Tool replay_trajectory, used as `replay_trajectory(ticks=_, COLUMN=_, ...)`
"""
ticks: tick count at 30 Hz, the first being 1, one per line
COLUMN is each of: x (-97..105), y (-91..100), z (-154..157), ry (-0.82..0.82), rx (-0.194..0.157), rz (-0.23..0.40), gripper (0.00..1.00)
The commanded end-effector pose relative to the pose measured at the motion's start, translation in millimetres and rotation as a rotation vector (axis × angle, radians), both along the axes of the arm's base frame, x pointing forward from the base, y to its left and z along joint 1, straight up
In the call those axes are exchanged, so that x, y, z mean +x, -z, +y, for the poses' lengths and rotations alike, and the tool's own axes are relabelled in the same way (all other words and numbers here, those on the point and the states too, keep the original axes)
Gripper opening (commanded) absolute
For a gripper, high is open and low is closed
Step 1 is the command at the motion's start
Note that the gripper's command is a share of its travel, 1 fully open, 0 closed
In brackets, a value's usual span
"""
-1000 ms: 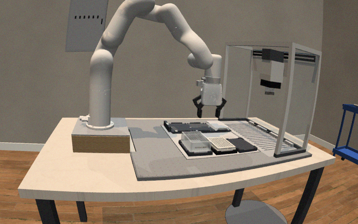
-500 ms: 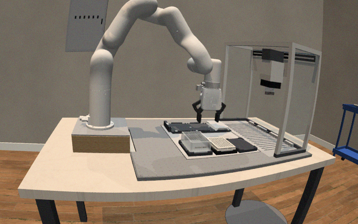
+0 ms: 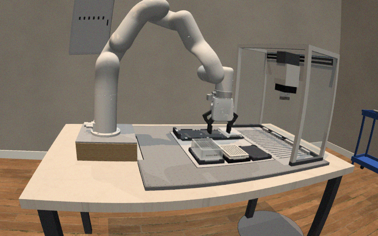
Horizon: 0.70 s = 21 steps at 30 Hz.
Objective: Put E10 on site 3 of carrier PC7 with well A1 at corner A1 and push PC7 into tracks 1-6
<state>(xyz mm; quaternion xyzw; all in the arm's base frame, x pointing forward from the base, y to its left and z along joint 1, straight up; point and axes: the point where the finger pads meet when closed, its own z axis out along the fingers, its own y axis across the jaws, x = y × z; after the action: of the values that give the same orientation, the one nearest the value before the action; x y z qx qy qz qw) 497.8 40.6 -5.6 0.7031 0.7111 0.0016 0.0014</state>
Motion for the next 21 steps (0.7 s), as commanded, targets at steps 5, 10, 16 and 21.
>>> replay_trajectory(ticks=5, x=2, y=11.2, z=0, ry=0.0, rx=0.0, rz=-0.004, gripper=1.0)
replay_trajectory(ticks=10, x=2, y=16.2, z=0, ry=0.0, rx=0.0, rz=-0.004, gripper=1.0)
replay_trajectory(ticks=16, x=2, y=19.5, z=0, ry=0.0, rx=0.0, rz=-0.004, gripper=1.0)
replay_trajectory(ticks=21, x=2, y=20.1, z=0, ry=0.0, rx=0.0, rz=-0.004, gripper=1.0)
